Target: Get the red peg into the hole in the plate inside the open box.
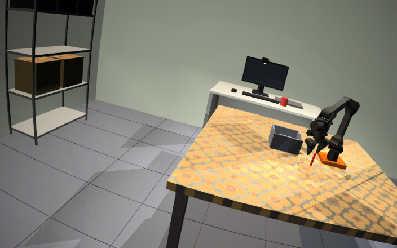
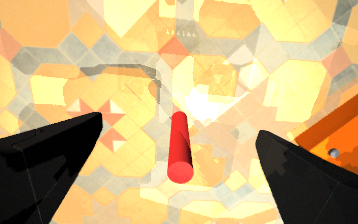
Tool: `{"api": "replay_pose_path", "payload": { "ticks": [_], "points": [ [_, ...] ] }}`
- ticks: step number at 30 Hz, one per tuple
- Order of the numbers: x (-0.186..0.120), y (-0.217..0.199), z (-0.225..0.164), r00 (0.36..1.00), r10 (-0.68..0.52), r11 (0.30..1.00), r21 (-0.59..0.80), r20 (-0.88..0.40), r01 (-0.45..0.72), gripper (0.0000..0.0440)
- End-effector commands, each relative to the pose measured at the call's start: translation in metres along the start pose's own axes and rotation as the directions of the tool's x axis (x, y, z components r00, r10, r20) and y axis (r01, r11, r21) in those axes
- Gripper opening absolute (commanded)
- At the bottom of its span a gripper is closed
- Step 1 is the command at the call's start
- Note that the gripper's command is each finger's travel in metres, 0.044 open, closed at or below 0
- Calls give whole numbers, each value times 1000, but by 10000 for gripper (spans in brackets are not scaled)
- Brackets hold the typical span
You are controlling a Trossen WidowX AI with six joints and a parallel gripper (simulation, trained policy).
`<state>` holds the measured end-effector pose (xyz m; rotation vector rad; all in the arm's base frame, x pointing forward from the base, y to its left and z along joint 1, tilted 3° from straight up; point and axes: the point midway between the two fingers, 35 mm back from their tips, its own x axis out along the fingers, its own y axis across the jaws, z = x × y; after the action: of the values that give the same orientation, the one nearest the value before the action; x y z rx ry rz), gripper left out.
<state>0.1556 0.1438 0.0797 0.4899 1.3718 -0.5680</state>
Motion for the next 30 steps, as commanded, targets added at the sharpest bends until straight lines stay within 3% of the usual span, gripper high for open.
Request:
{"api": "replay_pose_path", "payload": {
  "ticks": [1,5,7,23,30],
  "points": [
    [17,1,-5,1000,0,1000,-1,-3,0,440],
    [32,4,-8,1000,8,1000,-9,-4,-8,436],
    [39,3,-9,1000,3,1000,-16,-9,-3,413],
    [63,-10,-13,993,-113,993,-20,-40,113,14],
    [38,-1,0,997,-79,996,-40,16,79,0]
  ]
}}
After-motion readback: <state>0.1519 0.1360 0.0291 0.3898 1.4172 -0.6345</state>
